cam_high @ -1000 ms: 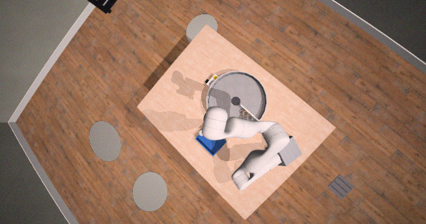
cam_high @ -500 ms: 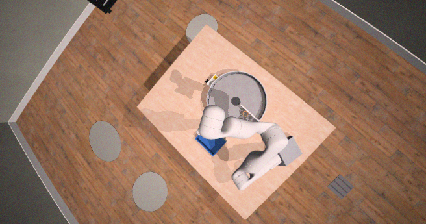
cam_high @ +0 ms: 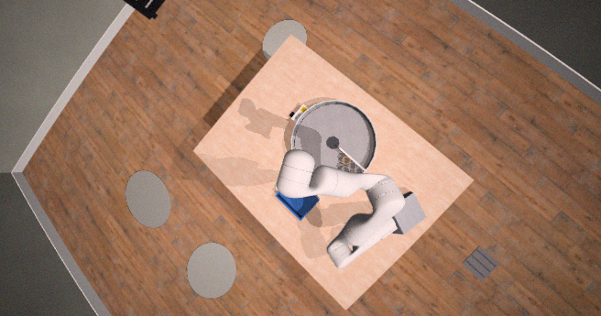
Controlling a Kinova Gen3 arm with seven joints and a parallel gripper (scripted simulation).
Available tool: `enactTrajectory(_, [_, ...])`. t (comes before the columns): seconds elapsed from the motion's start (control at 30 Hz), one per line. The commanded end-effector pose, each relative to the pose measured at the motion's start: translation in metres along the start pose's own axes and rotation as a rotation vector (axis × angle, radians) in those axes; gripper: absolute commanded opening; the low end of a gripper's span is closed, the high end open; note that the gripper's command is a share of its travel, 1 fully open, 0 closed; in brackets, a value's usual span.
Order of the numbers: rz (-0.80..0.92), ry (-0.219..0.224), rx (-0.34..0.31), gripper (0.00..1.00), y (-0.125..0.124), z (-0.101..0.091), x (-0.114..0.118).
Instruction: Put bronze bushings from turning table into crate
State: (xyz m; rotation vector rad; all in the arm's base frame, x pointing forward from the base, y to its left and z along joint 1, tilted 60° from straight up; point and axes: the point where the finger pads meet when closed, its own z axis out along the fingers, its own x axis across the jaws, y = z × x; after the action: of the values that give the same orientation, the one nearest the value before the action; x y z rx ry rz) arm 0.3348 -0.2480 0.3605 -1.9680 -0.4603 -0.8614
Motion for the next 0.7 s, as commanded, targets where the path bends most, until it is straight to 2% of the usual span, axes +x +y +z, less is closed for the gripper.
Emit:
enactTrajectory(0.0, [-0.031, -0.086, -0.009, 0.34, 0.001, -0.013, -0.013])
enactTrajectory(0.1, [-0.067, -0.218, -0.017, 0.34, 0.002, -0.032, -0.030])
enactTrajectory(0.5, [-0.067, -0.218, -0.017, 0.34, 0.002, -0.032, -0.030])
enactTrajectory(0.53, [0.073, -0.005, -0.013, 0.34, 0.000, -0.006, 0.006])
enactTrajectory(0.67, [0.275, -0.003, -0.035, 0.34, 0.000, -0.008, 0.003])
